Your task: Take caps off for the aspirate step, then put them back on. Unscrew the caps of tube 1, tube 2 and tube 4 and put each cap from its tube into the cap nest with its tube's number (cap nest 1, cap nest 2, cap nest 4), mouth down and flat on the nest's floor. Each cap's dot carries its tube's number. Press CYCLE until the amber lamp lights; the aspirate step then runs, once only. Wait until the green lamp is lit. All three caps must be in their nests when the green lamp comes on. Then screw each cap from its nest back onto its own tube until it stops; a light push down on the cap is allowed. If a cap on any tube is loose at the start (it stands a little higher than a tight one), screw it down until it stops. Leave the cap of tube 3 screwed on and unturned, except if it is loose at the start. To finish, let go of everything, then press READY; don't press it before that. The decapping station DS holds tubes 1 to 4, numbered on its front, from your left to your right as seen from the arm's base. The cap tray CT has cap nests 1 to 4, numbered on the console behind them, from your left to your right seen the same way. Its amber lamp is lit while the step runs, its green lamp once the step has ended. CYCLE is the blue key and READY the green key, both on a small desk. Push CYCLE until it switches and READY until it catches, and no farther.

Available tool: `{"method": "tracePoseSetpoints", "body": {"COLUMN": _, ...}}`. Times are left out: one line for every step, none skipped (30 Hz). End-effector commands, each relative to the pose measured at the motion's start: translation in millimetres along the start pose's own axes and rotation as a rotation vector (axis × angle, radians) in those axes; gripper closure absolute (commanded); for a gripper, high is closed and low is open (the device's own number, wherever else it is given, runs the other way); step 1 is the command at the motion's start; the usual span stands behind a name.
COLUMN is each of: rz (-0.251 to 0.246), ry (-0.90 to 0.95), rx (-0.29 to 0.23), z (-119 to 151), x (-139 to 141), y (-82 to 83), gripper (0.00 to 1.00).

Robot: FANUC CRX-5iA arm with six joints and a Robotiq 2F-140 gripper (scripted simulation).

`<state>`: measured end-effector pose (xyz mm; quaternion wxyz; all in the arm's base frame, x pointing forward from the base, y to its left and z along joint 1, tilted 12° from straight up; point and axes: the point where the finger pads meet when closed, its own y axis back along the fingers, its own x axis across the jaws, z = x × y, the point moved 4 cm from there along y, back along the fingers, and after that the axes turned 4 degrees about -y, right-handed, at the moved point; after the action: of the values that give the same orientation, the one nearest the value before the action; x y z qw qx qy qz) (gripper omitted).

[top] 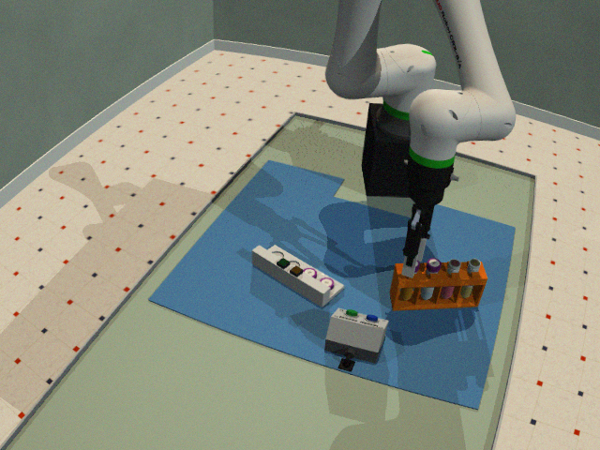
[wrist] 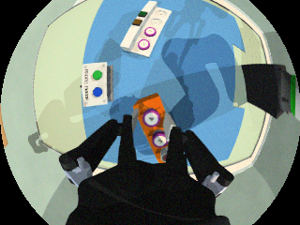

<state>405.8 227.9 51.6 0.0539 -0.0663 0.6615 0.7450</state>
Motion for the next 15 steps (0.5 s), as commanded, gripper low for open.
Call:
{"method": "tracePoseSetpoints", "body": {"rz": -0.004, "ry": -0.002, "rx": 0.006, "z": 0.1, "x": 0.2, "y": 0.0, "gripper": 1.0}}
{"method": "tracePoseSetpoints", "body": {"rz": -0.004, "ry": -0.002, "rx": 0.006, "z": 0.1, "x": 0.2, "y": 0.0, "gripper": 1.0}}
{"method": "tracePoseSetpoints", "body": {"rz": -0.004, "ry": -0.002, "rx": 0.006, "z": 0.1, "x": 0.2, "y": 0.0, "gripper": 1.0}}
{"method": "tracePoseSetpoints", "body": {"rz": -0.004, "ry": -0.002, "rx": 0.006, "z": 0.1, "x": 0.2, "y": 0.0, "gripper": 1.0}}
{"method": "tracePoseSetpoints", "body": {"rz": -0.004, "ry": -0.002, "rx": 0.006, "z": 0.1, "x": 0.2, "y": 0.0, "gripper": 1.0}}
{"method": "tracePoseSetpoints", "body": {"rz": -0.004, "ry": -0.002, "rx": 0.006, "z": 0.1, "x": 0.2, "y": 0.0, "gripper": 1.0}}
{"method": "tracePoseSetpoints", "body": {"rz": -0.004, "ry": -0.002, "rx": 0.006, "z": 0.1, "x": 0.2, "y": 0.0, "gripper": 1.0}}
{"method": "tracePoseSetpoints", "body": {"rz": -0.004, "ry": -0.002, "rx": 0.006, "z": 0.1, "x": 0.2, "y": 0.0, "gripper": 1.0}}
{"method": "tracePoseSetpoints", "body": {"rz": -0.004, "ry": -0.002, "rx": 0.006, "z": 0.1, "x": 0.2, "y": 0.0, "gripper": 1.0}}
{"method": "tracePoseSetpoints", "body": {"rz": -0.004, "ry": -0.002, "rx": 0.006, "z": 0.1, "x": 0.2, "y": 0.0, "gripper": 1.0}}
{"method": "tracePoseSetpoints", "body": {"rz": -0.004, "ry": -0.002, "rx": 0.006, "z": 0.1, "x": 0.2, "y": 0.0, "gripper": 1.0}}
{"method": "tracePoseSetpoints", "body": {"rz": -0.004, "ry": -0.002, "rx": 0.006, "z": 0.1, "x": 0.2, "y": 0.0, "gripper": 1.0}}
{"method": "tracePoseSetpoints", "body": {"rz": -0.004, "ry": -0.002, "rx": 0.006, "z": 0.1, "x": 0.2, "y": 0.0, "gripper": 1.0}}
{"method": "tracePoseSetpoints", "body": {"rz": -0.004, "ry": 0.048, "rx": 0.006, "z": 0.1, "x": 0.2, "y": 0.1, "gripper": 1.0}}
{"method": "tracePoseSetpoints", "body": {"rz": -0.004, "ry": 0.098, "rx": 0.006, "z": 0.1, "x": 0.2, "y": 0.1, "gripper": 1.0}}
